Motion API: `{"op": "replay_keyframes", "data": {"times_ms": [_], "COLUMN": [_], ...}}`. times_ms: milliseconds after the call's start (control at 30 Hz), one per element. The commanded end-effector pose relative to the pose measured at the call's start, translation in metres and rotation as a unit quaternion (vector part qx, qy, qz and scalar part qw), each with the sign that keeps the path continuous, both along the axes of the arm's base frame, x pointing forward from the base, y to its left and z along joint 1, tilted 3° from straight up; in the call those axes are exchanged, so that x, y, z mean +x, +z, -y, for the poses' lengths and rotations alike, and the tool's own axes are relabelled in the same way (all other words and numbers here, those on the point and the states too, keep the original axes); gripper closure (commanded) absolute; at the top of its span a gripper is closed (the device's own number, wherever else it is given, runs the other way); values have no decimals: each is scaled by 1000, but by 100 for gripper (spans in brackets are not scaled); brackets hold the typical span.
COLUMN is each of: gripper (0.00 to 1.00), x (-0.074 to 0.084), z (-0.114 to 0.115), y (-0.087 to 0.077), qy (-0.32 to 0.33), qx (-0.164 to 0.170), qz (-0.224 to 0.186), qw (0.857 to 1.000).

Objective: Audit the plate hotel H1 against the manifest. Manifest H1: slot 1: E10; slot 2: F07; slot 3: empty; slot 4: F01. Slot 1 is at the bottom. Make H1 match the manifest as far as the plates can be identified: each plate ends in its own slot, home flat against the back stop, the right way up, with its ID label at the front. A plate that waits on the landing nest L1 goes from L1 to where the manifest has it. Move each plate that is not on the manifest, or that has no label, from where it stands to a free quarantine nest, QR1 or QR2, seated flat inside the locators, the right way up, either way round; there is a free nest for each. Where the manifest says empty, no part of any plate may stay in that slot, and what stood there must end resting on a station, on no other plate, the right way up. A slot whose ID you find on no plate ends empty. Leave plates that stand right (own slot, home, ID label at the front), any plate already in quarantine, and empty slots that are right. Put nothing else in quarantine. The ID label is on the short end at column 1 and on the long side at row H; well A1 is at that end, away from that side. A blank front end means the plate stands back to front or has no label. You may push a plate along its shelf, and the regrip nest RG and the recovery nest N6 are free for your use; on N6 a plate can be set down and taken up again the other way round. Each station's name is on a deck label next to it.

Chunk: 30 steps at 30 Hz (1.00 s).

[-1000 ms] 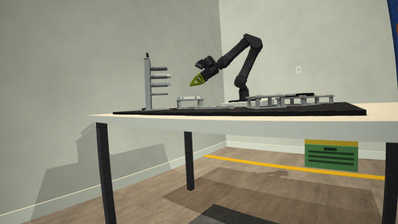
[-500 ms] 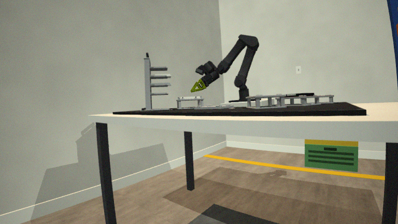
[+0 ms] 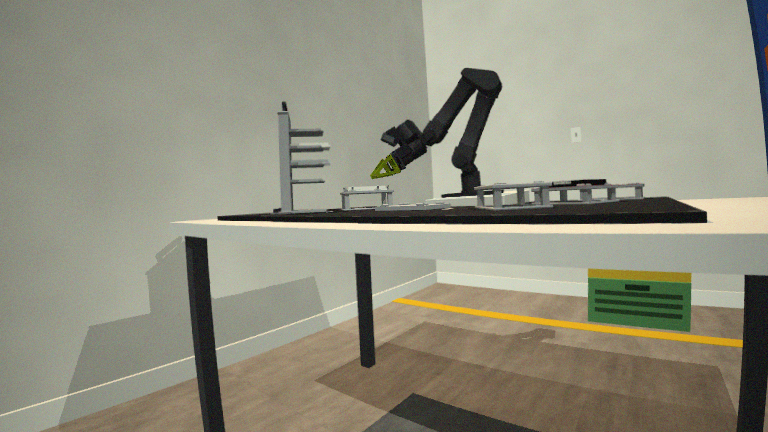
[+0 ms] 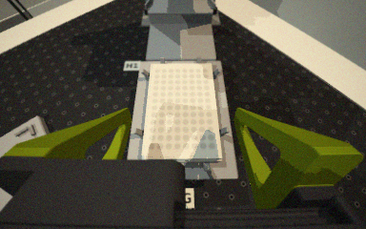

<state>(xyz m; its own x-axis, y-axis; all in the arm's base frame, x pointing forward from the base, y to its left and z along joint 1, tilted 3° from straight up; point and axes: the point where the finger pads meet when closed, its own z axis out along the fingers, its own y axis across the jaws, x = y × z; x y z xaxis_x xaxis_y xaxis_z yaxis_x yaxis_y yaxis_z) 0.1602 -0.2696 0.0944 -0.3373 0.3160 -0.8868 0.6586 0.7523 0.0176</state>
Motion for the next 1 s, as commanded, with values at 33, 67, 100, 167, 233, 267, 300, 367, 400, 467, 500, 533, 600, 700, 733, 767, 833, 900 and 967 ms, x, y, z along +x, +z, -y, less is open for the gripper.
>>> {"op": "replay_keyframes", "data": {"times_ms": [33, 67, 100, 167, 233, 267, 300, 367, 400, 467, 500, 533, 600, 700, 733, 767, 833, 900, 967], "gripper": [0, 0, 0, 0, 0, 0, 0, 0, 0, 0, 0, 0, 0, 0, 0, 0, 0, 0, 0], "x": [-2, -2, -2, -3, -5, -6, -7, -8, -9, -11, -12, -12, -12, -12, -12, -12, -12, -12, -12], "z": [-2, -2, -2, -3, -5, -5, -6, -7, -8, -10, -10, -10, -11, -11, -11, -11, -11, -11, -11], "y": [2, 1, 1, 1, -1, -2, -3, -4, -5, -6, -7, -8, -10, -11, -12, -13, -15, -17, -19], "qy": [5, 5, 5, 5, 5, 5, 5, 5, 5, 5, 5, 5, 5, 5, 5, 5, 5, 5, 5], "qx": [-8, -7, -7, -7, -7, -7, -7, -7, -7, -7, -7, -7, -7, -7, -7, -7, -7, -7, -7], "qz": [3, 3, 3, 3, 3, 3, 3, 3, 3, 3, 3, 3, 3, 3, 3, 3, 3, 3, 3], "qw": [1000, 1000, 1000, 1000, 1000, 1000, 1000, 1000, 1000, 1000, 1000, 1000, 1000, 1000, 1000, 1000, 1000, 1000, 1000]}}
